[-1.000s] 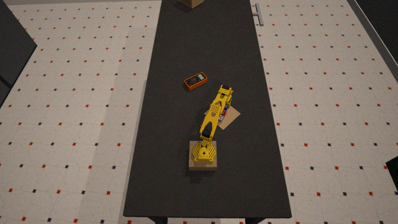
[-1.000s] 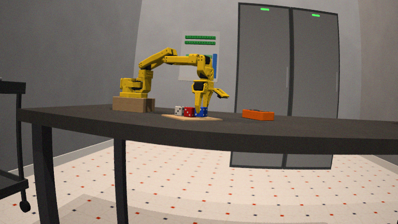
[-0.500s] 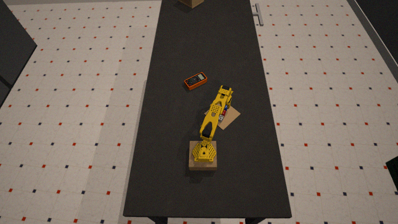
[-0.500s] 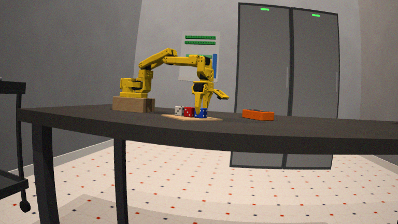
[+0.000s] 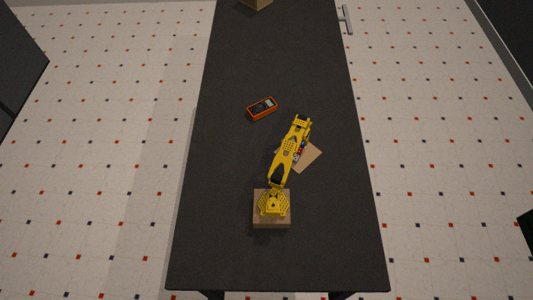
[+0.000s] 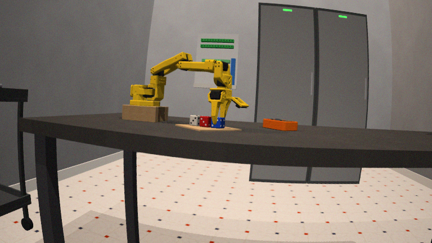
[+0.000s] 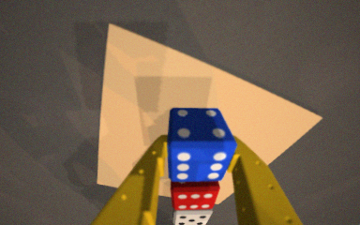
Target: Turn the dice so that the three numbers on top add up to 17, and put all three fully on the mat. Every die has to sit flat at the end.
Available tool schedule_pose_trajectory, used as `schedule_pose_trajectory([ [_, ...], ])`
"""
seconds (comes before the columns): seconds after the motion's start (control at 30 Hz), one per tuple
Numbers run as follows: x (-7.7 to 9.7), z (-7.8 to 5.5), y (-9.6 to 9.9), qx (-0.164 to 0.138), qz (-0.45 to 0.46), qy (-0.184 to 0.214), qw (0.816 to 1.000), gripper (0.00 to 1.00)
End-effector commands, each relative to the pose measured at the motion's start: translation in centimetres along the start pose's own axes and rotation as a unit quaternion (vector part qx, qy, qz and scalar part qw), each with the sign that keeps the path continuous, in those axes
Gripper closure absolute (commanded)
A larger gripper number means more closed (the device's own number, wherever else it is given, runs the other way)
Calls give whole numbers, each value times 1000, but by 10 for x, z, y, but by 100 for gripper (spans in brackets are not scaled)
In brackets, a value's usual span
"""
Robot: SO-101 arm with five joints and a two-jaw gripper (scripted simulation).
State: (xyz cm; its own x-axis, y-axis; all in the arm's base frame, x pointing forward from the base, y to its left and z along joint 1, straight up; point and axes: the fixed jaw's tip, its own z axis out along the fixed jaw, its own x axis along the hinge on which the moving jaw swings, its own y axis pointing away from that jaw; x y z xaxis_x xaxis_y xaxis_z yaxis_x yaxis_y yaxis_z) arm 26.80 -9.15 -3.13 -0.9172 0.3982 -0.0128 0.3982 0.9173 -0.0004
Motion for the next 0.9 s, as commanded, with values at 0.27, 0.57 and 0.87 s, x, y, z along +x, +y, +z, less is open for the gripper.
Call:
schedule_pose_trajectory([
  [0.27,3,6,-2,0,8,10,1000,82],
  [0.57,3,6,-2,0,8,10,1000,74],
  [0.87,3,6,-2,0,8,10,1000,67],
])
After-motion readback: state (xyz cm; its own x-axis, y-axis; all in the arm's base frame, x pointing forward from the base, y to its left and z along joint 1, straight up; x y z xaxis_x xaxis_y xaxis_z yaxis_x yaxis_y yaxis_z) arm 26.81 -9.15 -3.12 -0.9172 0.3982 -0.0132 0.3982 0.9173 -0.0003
